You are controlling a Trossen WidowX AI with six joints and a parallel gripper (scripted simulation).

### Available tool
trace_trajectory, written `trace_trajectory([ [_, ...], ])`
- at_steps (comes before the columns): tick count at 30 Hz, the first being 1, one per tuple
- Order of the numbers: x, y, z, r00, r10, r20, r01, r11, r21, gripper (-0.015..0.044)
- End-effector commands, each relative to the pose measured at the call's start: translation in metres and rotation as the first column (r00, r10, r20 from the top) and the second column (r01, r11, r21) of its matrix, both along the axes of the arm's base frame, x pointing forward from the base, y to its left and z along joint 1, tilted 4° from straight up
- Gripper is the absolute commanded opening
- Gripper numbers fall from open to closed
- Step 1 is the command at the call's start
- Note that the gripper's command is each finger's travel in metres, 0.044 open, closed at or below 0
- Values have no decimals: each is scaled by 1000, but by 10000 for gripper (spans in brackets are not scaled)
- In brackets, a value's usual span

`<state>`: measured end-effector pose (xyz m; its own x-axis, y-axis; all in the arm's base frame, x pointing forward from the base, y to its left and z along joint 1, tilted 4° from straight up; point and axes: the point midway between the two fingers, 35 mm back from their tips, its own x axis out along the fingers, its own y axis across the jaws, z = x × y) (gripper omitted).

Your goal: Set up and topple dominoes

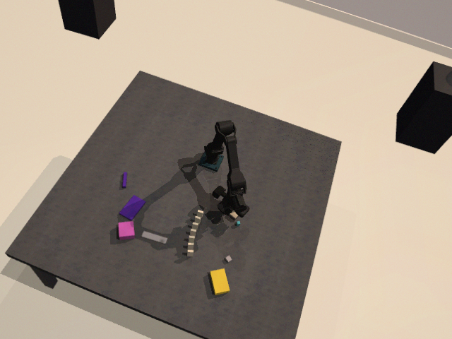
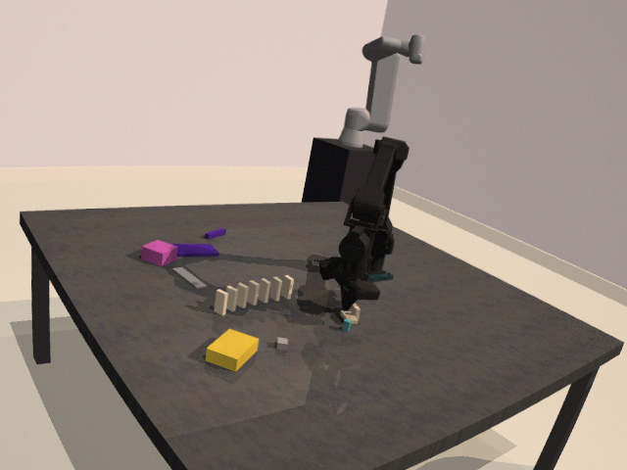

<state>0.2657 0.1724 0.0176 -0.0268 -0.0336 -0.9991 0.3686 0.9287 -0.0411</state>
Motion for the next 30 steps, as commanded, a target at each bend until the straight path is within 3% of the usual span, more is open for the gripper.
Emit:
trace_trajectory([
  [1, 8, 16, 32, 1000, 5, 25, -6, 1000, 23, 0],
  [6, 16, 23, 67, 1000, -13, 4, 13, 1000, 10, 0],
  [11, 17, 24, 72, 1000, -16, 1, 16, 1000, 8, 0],
  [13, 17, 25, 72, 999, 47, 0, -47, 999, 10, 53],
  [16, 18, 29, 72, 948, 317, -6, -317, 948, 18, 131],
  [19, 19, 34, 72, 815, 580, -8, -579, 815, 29, 210],
  [23, 20, 40, 72, 530, 848, -7, -847, 529, 43, 315],
  [28, 22, 48, 71, 85, 996, 1, -995, 85, 57, 440],
  [30, 22, 49, 71, 22, 1000, 3, -998, 22, 59, 440],
])
